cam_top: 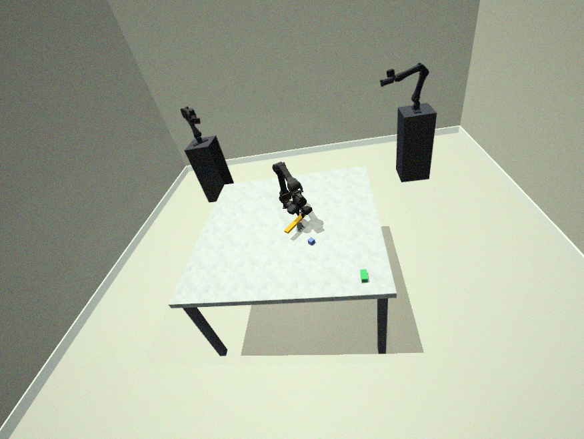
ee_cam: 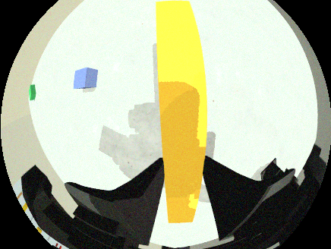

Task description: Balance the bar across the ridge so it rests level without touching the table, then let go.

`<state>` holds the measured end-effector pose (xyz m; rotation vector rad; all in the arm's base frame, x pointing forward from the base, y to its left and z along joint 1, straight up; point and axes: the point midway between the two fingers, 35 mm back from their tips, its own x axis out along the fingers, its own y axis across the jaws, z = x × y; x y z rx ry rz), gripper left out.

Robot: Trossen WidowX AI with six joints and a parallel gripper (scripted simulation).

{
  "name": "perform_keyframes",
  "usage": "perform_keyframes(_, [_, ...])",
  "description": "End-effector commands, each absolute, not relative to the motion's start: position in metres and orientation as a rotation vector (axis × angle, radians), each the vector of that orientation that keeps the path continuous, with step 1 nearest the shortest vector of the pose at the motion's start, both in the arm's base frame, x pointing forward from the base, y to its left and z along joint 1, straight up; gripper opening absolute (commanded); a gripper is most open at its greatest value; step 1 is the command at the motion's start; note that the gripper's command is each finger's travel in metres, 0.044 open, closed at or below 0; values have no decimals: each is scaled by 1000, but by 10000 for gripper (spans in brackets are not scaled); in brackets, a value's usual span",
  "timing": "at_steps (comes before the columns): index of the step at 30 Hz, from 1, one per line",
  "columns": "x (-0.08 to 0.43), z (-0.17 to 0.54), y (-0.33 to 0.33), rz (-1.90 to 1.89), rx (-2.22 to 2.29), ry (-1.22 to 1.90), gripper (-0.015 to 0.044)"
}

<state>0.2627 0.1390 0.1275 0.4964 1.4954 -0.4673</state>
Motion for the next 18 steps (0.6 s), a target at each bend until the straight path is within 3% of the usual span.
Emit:
perform_keyframes(1, [263,127,139,-468,501,1496,0])
perform_keyframes(18, [263,125,139,-468,501,1496,0])
